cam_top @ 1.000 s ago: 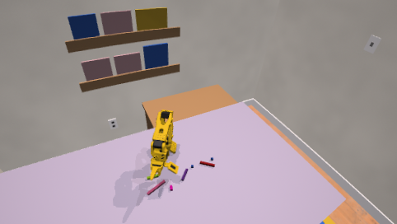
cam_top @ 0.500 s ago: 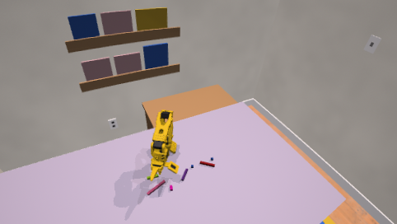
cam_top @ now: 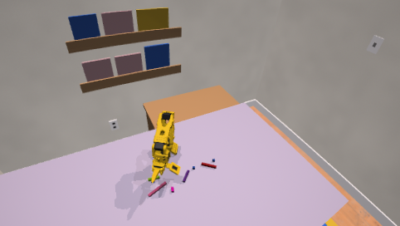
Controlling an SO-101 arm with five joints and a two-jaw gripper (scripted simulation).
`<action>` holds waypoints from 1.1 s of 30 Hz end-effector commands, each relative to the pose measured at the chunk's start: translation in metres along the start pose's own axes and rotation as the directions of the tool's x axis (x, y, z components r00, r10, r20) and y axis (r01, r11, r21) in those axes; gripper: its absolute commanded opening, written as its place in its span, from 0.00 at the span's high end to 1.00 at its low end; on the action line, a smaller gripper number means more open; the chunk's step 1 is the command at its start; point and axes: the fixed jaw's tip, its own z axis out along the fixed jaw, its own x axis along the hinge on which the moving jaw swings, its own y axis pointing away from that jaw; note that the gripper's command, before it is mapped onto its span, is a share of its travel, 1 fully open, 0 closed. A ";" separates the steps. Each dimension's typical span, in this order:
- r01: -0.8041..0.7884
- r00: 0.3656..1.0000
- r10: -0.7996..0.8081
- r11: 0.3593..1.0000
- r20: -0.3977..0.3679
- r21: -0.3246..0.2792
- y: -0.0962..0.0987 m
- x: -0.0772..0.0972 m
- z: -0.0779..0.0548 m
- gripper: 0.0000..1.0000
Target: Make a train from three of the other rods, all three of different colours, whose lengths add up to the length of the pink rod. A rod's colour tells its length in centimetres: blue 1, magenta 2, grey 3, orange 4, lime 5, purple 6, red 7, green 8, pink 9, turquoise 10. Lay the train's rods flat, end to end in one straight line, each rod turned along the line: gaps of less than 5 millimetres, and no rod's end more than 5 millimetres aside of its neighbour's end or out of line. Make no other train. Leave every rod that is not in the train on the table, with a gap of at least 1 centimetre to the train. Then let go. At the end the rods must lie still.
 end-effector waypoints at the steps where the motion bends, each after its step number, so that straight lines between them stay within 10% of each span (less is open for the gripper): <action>1: -0.011 1.000 0.011 0.998 0.004 0.065 -0.012 -0.001 -0.009 0.00; 33: -0.020 1.000 0.020 1.000 0.001 -0.019 0.001 0.000 -0.007 0.00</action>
